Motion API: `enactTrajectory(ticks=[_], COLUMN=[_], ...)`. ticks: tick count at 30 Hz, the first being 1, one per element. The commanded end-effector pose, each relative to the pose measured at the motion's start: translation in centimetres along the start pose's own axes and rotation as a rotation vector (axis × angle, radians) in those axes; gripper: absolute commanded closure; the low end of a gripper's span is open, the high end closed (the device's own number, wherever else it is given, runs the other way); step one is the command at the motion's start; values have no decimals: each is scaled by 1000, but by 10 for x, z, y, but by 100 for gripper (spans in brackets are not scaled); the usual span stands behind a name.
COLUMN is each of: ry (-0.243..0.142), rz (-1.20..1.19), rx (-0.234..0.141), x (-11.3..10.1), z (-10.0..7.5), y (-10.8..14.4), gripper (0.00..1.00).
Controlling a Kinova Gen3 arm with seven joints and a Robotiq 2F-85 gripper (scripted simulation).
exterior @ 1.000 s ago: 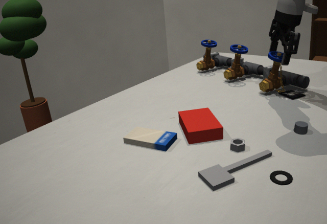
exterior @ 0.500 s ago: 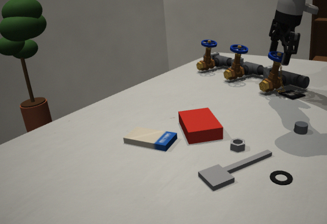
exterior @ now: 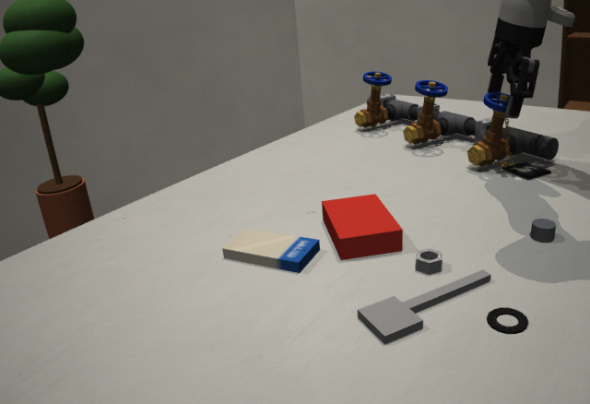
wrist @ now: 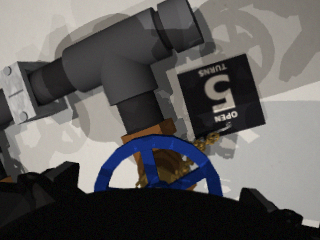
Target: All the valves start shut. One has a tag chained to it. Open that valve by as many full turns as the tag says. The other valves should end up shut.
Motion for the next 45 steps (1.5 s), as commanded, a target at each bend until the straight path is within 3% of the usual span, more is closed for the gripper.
enactTrajectory(ticks=[1, 27, 45], ry=[-1, -1, -1], rz=[36, 494, 1034], rx=[0, 0, 0], x=[0, 0, 0], z=[0, 0, 0], y=[0, 0, 0], gripper=[0, 0, 0])
Point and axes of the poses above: the point where the finger pads meet when closed, its own z axis out along the fingers, its own y axis across the jaws, x = y × z, the point moved 8 cm from there along -z, back along the fingers, and after that the axes turned 8 degrees about -z, right-handed, at the moved point
